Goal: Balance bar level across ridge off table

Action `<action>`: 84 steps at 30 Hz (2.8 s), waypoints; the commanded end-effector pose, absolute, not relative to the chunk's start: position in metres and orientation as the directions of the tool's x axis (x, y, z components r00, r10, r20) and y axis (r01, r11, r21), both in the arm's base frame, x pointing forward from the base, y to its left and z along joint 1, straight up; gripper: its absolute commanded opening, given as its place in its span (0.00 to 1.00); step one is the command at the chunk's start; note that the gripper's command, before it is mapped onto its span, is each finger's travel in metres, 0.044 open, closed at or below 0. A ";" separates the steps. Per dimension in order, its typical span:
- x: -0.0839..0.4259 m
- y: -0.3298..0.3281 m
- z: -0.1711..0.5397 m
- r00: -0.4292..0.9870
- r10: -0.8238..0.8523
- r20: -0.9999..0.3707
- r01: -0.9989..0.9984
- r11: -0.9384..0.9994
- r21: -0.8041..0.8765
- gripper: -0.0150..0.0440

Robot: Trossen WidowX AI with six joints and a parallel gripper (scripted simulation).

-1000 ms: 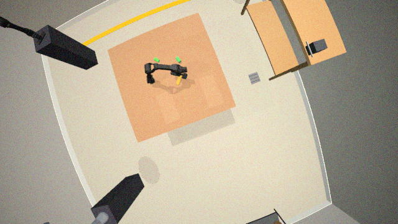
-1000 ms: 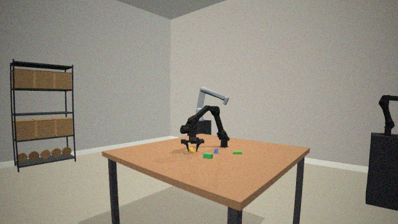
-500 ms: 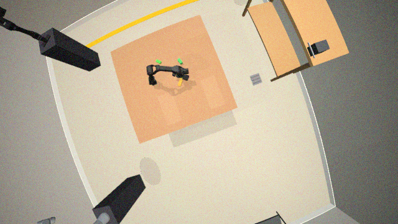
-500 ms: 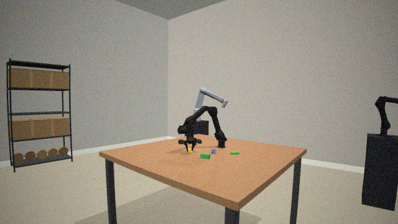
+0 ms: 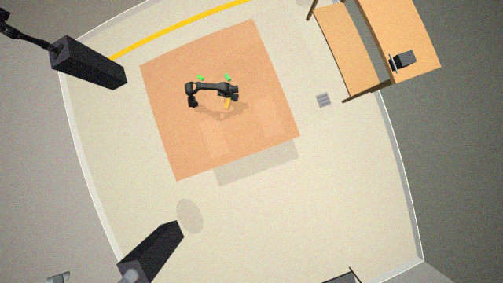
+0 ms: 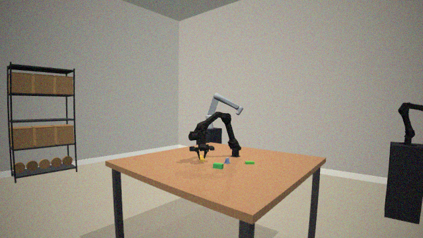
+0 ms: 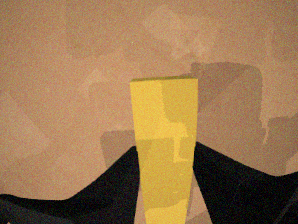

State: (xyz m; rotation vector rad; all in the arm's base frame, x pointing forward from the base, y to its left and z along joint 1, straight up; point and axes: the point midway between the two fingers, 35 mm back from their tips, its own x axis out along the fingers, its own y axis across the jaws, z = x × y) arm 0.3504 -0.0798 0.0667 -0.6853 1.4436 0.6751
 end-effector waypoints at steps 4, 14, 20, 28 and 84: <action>0.353 -0.081 0.087 0.030 -0.004 -1.000 -0.767 0.641 -0.026 0.25; 0.352 -0.081 0.113 0.030 -0.005 -1.000 -0.768 0.640 -0.027 0.25; 0.350 -0.081 0.129 0.030 -0.006 -1.000 -0.769 0.639 -0.027 0.25; 0.348 -0.078 0.142 0.030 -0.007 -1.000 -0.773 0.633 -0.028 0.25; 0.249 0.111 0.141 0.022 0.010 -1.000 -0.992 0.121 -0.021 0.25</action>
